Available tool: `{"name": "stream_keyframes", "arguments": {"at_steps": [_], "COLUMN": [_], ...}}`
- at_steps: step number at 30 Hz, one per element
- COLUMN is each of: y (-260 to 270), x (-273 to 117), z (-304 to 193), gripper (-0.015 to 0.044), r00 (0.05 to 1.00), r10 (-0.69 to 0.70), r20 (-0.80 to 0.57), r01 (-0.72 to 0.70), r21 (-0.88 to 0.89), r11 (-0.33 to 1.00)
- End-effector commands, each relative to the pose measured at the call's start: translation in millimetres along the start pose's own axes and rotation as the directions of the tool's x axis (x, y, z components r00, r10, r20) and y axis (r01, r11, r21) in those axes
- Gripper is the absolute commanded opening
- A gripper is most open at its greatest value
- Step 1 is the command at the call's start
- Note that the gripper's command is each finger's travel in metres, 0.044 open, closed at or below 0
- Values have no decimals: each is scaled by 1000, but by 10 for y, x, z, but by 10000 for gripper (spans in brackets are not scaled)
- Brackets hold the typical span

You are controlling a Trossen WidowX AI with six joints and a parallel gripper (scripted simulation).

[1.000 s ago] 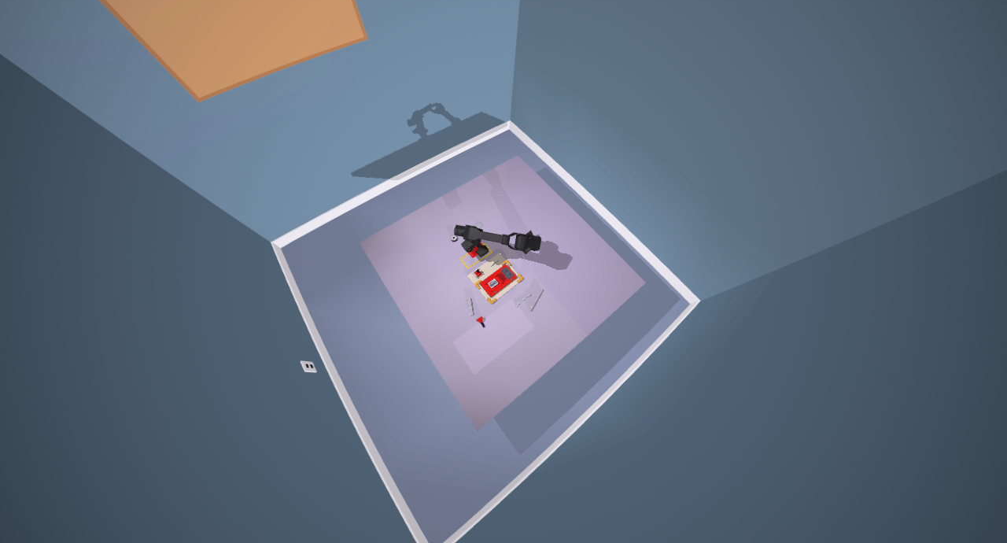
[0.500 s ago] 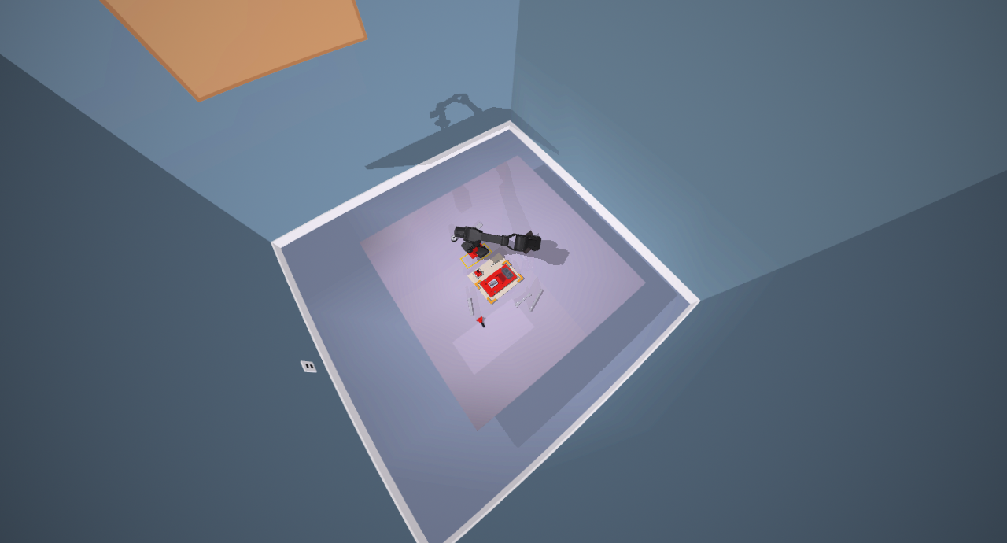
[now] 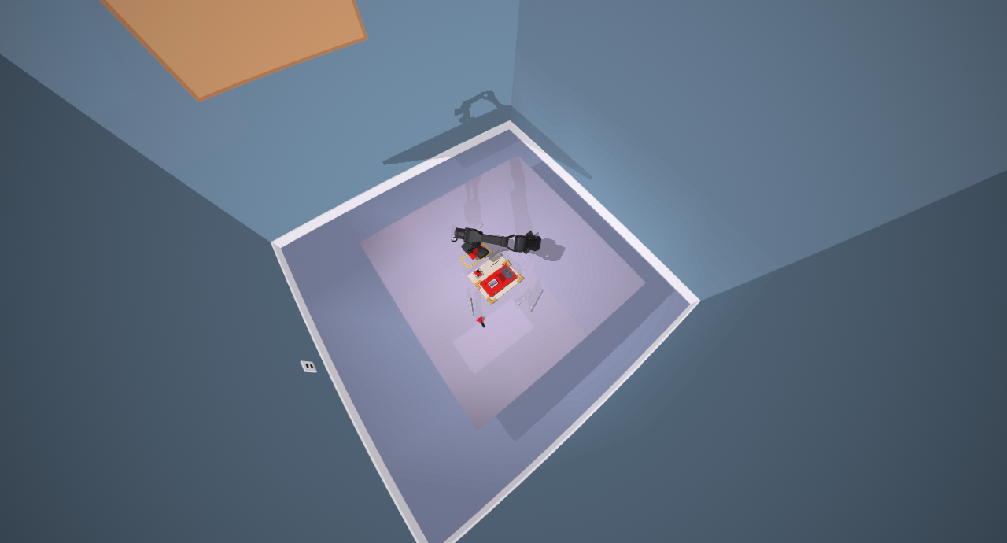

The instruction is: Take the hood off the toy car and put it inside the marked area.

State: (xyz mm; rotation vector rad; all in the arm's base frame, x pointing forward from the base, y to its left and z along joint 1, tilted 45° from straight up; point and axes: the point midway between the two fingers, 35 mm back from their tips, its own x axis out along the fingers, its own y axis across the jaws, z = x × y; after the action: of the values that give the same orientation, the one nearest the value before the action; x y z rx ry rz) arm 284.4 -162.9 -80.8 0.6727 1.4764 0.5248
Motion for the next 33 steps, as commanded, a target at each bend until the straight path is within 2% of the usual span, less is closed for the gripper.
{"name": "stream_keyframes", "arguments": {"at_steps": [1,33], "y": [1,14], "x": [38,300], "z": [1,-12], "gripper": [0,0], "r00": [1000,1000], "r10": [3,5], "r20": [3,3], "r01": [-3,-5], "r21": [5,5], "r11": [1000,1000]}}
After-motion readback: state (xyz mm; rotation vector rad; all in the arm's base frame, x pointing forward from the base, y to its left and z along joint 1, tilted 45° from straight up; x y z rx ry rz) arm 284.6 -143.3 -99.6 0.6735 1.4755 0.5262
